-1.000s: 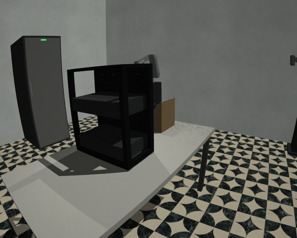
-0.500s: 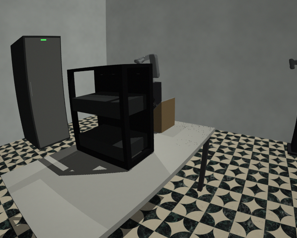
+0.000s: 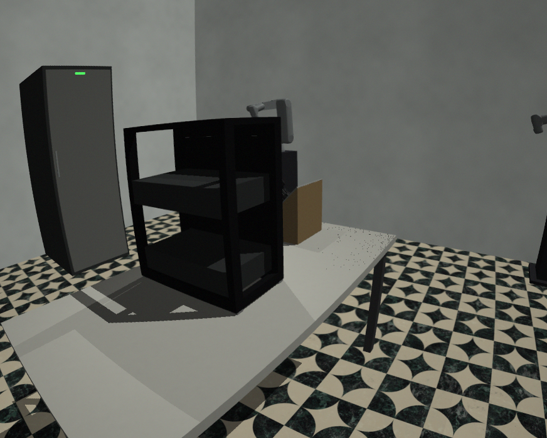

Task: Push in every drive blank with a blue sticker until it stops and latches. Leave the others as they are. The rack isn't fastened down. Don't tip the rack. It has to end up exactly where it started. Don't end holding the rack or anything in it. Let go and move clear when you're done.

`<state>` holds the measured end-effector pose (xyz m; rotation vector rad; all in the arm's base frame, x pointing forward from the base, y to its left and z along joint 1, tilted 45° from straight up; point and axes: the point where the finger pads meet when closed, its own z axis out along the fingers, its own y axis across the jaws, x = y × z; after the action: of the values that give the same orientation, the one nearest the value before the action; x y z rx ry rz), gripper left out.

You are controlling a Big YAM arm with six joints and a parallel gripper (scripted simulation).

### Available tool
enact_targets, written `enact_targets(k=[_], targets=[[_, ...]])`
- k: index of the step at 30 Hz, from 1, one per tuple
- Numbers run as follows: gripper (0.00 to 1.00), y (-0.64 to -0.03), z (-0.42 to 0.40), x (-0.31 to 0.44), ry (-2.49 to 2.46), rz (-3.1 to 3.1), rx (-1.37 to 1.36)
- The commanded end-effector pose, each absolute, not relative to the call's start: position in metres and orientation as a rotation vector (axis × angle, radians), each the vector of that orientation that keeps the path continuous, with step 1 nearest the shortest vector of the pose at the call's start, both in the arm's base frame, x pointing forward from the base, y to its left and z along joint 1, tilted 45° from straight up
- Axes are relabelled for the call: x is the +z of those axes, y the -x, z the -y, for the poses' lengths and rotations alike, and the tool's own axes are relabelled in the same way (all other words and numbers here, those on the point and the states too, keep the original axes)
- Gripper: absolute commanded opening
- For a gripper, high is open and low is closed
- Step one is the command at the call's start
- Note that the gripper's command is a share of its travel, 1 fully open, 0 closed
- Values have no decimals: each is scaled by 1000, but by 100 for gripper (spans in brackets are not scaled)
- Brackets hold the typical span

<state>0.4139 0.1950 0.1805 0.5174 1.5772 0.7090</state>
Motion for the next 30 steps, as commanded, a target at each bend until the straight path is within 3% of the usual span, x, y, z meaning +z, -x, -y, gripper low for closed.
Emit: enact_targets(k=[1, 30], targets=[[0, -427, -207, 211, -510, -1510, 754], [0, -429, -212, 211, -508, -1534, 741]])
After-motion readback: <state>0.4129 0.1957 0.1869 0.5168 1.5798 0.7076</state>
